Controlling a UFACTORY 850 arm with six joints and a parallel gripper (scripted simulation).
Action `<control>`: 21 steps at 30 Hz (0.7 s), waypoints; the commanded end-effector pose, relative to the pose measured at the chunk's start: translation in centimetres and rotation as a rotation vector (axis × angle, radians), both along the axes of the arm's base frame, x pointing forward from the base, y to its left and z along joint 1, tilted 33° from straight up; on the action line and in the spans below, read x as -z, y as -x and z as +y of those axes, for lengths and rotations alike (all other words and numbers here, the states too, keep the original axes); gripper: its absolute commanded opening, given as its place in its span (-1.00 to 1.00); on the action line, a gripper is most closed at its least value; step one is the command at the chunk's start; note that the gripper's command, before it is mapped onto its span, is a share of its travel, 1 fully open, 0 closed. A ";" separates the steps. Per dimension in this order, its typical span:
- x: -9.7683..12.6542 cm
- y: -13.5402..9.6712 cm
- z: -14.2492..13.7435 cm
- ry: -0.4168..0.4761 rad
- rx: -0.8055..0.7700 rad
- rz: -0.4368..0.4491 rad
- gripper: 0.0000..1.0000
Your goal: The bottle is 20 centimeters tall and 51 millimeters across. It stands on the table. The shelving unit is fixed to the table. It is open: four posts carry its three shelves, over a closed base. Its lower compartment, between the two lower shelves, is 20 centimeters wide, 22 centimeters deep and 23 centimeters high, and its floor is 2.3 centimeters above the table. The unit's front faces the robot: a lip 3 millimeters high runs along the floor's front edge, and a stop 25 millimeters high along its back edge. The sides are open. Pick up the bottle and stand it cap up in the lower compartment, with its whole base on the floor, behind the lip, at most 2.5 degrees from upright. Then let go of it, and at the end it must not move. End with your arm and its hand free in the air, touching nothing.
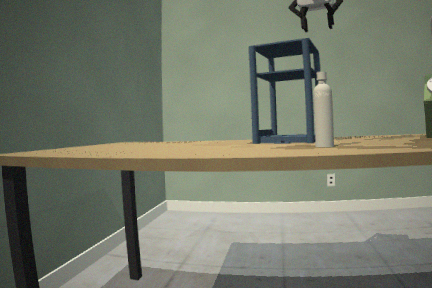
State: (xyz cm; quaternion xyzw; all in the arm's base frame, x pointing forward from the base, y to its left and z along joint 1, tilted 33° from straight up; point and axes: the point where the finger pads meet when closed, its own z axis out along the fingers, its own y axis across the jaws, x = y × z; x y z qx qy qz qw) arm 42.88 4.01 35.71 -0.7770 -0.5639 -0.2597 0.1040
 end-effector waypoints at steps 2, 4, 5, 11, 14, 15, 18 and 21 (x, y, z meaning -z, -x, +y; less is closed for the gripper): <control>-0.1 0.0 0.0 0.000 0.002 -0.002 0.45; -0.1 0.0 0.0 0.000 0.004 -0.003 0.45; -0.1 0.0 0.0 0.000 0.005 -0.003 0.45; -0.1 -0.1 0.0 -0.001 0.019 -0.007 0.45; -0.1 -0.1 0.0 -0.001 0.031 -0.010 0.45; -0.1 -0.1 0.0 -0.001 0.035 -0.011 0.45; -0.1 -0.1 0.0 -0.002 0.040 -0.012 0.45; -0.1 -0.1 -0.1 -0.003 0.057 -0.016 0.45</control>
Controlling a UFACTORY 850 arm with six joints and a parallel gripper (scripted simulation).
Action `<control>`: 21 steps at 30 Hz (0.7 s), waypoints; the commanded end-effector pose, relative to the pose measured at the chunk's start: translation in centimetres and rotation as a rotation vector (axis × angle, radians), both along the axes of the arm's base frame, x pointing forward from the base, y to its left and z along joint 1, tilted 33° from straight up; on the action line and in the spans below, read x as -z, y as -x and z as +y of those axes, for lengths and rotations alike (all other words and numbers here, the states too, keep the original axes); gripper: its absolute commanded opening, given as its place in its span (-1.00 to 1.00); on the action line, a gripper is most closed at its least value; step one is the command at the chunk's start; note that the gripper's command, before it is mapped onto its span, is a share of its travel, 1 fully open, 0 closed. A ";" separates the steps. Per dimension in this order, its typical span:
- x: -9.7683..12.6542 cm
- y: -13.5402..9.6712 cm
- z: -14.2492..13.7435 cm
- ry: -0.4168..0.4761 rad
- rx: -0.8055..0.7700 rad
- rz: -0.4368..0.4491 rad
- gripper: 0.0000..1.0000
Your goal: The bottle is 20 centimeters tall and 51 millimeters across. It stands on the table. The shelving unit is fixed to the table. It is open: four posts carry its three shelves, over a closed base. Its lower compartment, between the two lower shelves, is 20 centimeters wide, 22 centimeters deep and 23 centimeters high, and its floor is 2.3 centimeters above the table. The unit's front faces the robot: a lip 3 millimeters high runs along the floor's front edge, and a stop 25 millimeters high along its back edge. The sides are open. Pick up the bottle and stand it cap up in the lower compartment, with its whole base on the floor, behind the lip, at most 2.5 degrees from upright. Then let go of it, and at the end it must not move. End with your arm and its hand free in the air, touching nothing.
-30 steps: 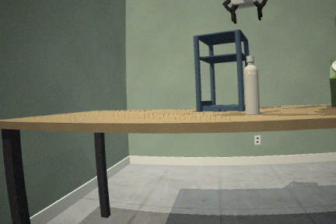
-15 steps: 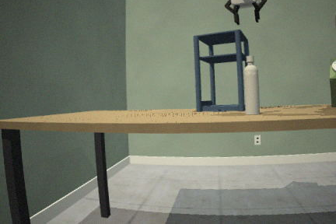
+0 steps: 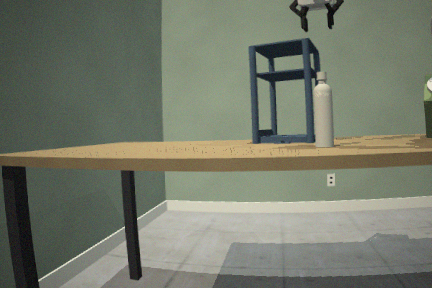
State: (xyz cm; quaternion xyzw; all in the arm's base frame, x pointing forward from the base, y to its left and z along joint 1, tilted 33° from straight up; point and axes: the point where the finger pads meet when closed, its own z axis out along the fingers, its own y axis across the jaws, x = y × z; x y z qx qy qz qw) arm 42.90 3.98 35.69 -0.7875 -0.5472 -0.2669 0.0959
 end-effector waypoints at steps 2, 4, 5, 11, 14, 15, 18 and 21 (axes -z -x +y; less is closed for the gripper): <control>-0.1 0.0 -0.1 -0.001 0.026 -0.008 0.45; -0.1 0.0 -0.1 -0.002 0.041 -0.012 0.45; -0.1 0.0 -0.1 -0.002 0.049 -0.014 0.45; 0.0 0.0 -0.2 -0.006 0.106 -0.028 0.45; 0.0 0.0 -0.2 -0.006 0.115 -0.031 0.45; 0.0 0.0 -0.1 -0.006 0.125 -0.034 0.45; 0.0 -0.1 -0.1 -0.007 0.155 -0.043 0.45; 0.0 -0.1 0.0 -0.008 0.189 -0.052 0.45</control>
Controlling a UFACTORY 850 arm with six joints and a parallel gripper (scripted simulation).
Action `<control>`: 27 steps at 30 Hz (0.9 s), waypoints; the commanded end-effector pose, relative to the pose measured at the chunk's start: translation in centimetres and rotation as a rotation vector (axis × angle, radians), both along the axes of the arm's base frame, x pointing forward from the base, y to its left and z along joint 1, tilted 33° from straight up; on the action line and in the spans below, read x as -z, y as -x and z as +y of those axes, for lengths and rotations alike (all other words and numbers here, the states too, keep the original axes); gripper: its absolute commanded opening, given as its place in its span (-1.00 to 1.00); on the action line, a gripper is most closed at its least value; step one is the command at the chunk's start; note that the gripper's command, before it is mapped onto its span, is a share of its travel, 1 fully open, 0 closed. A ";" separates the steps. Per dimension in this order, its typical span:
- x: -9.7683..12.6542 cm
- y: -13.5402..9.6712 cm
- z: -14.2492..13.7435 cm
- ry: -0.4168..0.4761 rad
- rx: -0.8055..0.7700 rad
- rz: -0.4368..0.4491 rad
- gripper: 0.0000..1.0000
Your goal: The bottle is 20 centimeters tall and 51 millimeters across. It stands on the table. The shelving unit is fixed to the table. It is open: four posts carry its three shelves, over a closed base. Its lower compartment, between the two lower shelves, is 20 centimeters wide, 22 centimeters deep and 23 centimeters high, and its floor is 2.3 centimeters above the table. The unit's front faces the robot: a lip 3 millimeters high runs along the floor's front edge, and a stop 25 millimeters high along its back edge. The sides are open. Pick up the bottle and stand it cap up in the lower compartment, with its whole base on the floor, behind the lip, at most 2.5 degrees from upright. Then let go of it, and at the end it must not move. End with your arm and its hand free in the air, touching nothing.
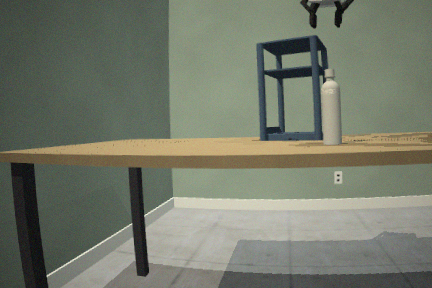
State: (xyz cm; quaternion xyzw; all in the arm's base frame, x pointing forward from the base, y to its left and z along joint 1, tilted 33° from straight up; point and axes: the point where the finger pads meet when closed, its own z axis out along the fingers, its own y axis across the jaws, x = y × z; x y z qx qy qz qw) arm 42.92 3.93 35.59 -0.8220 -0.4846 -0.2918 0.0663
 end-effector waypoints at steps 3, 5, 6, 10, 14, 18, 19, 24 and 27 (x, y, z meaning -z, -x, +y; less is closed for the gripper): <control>0.0 -0.1 0.1 -0.002 0.069 -0.021 0.45; 0.0 -0.1 0.1 -0.003 0.096 -0.029 0.45; 0.0 -0.1 0.1 -0.003 0.109 -0.032 0.45; 0.0 -0.1 0.2 -0.004 0.137 -0.040 0.45; 0.1 -0.1 0.2 -0.006 0.197 -0.056 0.45; 0.1 -0.1 0.2 -0.009 0.259 -0.072 0.45; 0.1 -0.1 0.2 -0.010 0.274 -0.077 0.45; 0.2 -0.1 0.2 -0.013 0.356 -0.098 0.45; 0.2 -0.1 0.2 -0.014 0.373 -0.103 0.45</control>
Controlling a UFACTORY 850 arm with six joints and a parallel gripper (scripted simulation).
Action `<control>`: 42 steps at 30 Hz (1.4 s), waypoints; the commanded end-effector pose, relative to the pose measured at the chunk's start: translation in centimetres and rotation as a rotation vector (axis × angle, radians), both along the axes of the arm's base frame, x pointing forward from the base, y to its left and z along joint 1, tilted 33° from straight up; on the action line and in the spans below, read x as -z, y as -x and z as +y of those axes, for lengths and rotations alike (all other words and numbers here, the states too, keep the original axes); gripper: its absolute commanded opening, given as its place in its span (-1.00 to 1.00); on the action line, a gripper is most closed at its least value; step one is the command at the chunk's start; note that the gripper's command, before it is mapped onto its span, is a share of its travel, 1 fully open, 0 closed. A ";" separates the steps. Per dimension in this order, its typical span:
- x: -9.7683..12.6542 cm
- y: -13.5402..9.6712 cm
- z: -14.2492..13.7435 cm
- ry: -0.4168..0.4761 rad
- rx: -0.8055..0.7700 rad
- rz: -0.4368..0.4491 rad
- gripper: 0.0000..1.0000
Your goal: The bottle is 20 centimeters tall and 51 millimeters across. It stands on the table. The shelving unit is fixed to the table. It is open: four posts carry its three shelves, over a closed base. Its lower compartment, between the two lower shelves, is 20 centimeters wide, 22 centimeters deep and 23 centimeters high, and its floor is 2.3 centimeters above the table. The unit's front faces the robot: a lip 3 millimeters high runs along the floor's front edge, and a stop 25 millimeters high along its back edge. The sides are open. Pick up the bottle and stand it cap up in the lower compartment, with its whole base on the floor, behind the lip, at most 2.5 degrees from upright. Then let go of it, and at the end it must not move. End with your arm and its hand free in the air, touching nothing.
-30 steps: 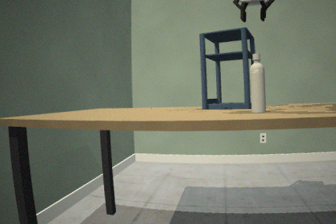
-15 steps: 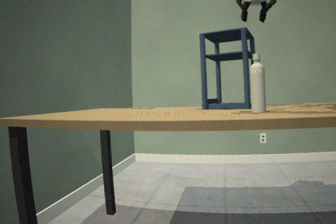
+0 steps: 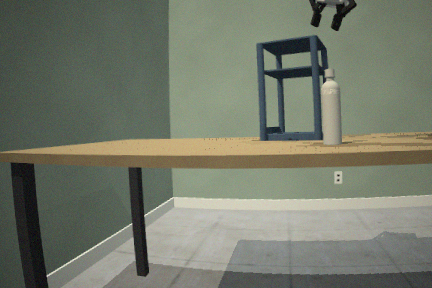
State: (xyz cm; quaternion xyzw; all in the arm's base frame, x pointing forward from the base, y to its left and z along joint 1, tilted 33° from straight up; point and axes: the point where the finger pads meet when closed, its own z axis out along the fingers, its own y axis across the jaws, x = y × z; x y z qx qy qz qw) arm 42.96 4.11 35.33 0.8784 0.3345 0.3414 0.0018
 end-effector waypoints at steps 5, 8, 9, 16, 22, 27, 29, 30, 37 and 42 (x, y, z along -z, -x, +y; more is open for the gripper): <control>0.1 -0.2 0.0 -0.001 0.104 -0.028 0.45; 0.1 -0.2 0.0 -0.004 0.155 -0.043 0.45; 0.1 -0.2 0.0 -0.005 0.173 -0.048 0.45; 0.2 -0.3 0.1 -0.011 0.272 -0.078 0.45; 0.3 -0.3 0.1 -0.013 0.360 -0.098 0.45; 0.2 -0.2 0.1 -0.016 0.449 -0.121 0.45; 0.2 -0.2 0.1 -0.018 0.486 -0.130 0.45; 0.2 -0.2 0.1 -0.019 0.504 -0.134 0.45; 0.2 -0.1 0.2 -0.023 0.596 -0.160 0.45; 0.3 -0.2 0.2 -0.027 0.697 -0.185 0.45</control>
